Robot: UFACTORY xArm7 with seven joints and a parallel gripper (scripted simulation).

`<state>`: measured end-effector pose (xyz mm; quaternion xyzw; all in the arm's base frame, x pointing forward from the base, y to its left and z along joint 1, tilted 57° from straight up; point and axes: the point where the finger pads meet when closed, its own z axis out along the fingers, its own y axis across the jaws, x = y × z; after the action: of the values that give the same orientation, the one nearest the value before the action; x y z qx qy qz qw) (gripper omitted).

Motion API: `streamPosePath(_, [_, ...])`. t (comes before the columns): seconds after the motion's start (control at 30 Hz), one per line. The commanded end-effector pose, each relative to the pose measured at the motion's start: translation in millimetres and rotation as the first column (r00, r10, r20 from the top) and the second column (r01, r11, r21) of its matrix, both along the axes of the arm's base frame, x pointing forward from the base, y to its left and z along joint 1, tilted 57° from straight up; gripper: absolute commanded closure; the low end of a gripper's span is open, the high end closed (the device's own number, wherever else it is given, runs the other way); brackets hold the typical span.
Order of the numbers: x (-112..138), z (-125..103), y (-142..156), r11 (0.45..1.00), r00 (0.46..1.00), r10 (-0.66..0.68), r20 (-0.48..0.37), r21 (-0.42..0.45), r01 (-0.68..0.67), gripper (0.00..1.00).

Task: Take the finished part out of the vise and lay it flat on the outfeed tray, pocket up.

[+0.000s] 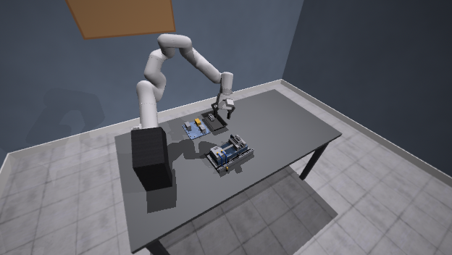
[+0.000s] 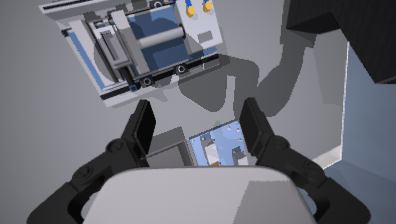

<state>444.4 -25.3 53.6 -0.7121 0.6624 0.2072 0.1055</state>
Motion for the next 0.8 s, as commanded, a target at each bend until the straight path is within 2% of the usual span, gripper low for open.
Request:
streamPosePath(0.0, [11, -11, 0, 0.997, 1.000, 0.016, 0.018, 0.071, -0.017, 0.00])
streamPosePath(0.03, [23, -23, 2, 0.989, 0.998, 0.024, 0.054, 0.142, -0.032, 0.00])
streamPosePath(0.17, [23, -23, 2, 0.989, 0.998, 0.024, 0.054, 0.142, -0.032, 0.00])
streamPosePath(0.2, [34, -34, 3, 0.977, 0.995, 0.025, 0.093, 0.208, -0.044, 0.00])
streamPosePath(0.33, [34, -34, 3, 0.977, 0.995, 0.025, 0.093, 0.208, -0.044, 0.00])
streamPosePath(0.37, [44, -45, 4, 0.962, 0.991, 0.019, 0.133, 0.266, -0.054, 0.00])
streamPosePath(0.47, [44, -45, 4, 0.962, 0.991, 0.019, 0.133, 0.266, -0.054, 0.00])
streamPosePath(0.5, [54, -55, 3, 0.946, 0.985, 0.007, 0.173, 0.318, -0.063, 0.00])
streamPosePath(0.57, [54, -55, 3, 0.946, 0.985, 0.007, 0.173, 0.318, -0.063, 0.00])
streamPosePath(0.6, [62, -65, 3, 0.930, 0.977, -0.009, 0.211, 0.362, -0.069, 0.00])
streamPosePath(0.67, [62, -65, 3, 0.930, 0.977, -0.009, 0.211, 0.362, -0.069, 0.00])
streamPosePath(0.77, [76, -81, 0, 0.900, 0.960, -0.048, 0.276, 0.428, -0.079, 0.00])
